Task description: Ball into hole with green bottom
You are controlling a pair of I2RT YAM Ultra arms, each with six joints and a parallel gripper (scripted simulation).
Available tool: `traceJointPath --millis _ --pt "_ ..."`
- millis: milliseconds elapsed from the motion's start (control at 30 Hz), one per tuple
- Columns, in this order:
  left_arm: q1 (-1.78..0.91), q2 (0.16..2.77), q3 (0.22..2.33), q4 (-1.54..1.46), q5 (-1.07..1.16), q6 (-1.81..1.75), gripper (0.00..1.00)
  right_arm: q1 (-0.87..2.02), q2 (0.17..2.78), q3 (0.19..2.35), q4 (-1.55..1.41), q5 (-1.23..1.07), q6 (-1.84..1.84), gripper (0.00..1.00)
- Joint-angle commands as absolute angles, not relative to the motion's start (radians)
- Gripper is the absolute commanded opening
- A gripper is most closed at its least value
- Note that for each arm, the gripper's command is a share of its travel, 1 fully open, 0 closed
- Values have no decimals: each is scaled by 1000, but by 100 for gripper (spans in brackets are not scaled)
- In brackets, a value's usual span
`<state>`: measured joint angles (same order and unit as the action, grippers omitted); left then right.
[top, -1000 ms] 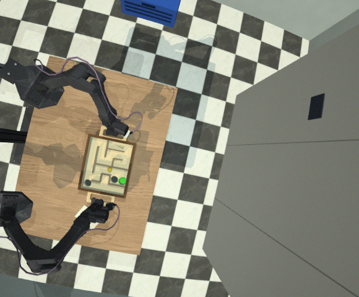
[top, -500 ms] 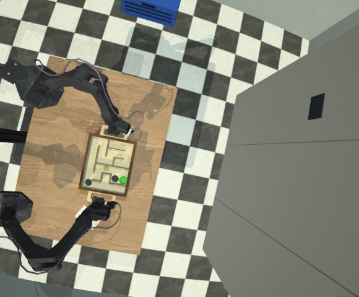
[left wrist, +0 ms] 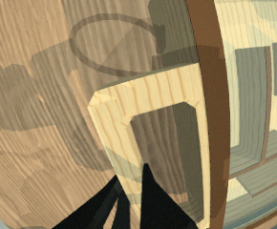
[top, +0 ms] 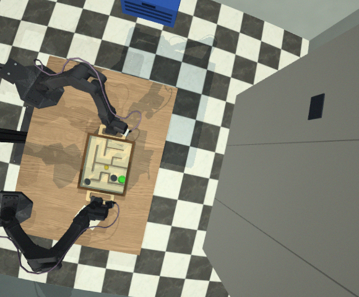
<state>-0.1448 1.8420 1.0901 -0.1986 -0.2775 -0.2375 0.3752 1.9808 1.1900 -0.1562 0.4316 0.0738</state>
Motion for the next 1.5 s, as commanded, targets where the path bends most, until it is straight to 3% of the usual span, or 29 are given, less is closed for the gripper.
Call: traceJointPath --millis 0,333,600,900,1133,1267,1467 --pt "-147 1771 1154 -293 -390 -230 0 324 1901 1251 -198 445 41 0" --pt "-91 1789 1105 -139 -292 -165 0 372 1895 1254 -180 560 84 0" --pt "-148 1783 1168 -280 -403 -239 0 305 1915 1252 -138 426 32 0" --pt "-70 1837 1199 -280 -245 -174 0 364 1981 1306 -330 549 124 0" --pt "-146 1798 1163 -273 -398 -233 0 311 1932 1242 -150 432 34 0" --pt "-119 1804 1209 -310 -362 -222 0 321 1938 1298 -247 471 72 0" --pt "-94 1789 1090 -142 -315 -178 0 369 1910 1215 -167 550 74 0"
